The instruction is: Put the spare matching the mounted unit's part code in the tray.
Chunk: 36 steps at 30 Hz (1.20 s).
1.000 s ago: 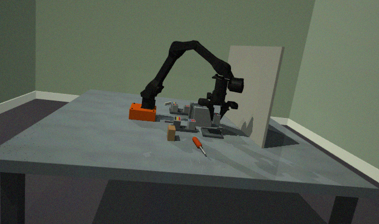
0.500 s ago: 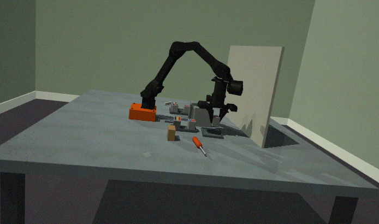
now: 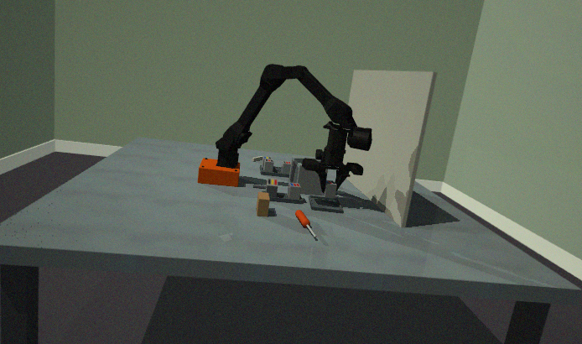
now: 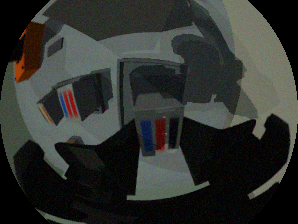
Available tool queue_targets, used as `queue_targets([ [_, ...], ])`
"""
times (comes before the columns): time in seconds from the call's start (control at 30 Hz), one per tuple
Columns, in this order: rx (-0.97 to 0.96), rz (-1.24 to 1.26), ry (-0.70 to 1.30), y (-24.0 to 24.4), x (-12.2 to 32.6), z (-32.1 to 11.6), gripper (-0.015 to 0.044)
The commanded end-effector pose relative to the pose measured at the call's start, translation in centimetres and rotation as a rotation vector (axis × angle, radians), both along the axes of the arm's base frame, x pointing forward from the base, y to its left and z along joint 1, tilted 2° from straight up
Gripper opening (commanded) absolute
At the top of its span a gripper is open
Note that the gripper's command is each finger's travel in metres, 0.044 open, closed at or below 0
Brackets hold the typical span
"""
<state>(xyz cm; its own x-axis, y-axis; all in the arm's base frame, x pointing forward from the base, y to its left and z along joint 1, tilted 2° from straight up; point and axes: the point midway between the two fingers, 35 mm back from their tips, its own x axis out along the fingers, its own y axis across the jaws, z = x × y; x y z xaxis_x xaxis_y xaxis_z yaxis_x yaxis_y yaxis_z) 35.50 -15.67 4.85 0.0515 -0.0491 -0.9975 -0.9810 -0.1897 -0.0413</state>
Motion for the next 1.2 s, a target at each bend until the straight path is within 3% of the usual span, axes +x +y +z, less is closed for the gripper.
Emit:
queue_targets([
  [0.0,0.002,0.004,-0.003,0.0,0.0,-0.4,0.0],
  [0.73,0.002,0.004,-0.002,0.1,-0.3,-2.2,0.0],
  [1.17,0.0,0.0,0.0,0.1,-0.3,-1.9,0.0341],
])
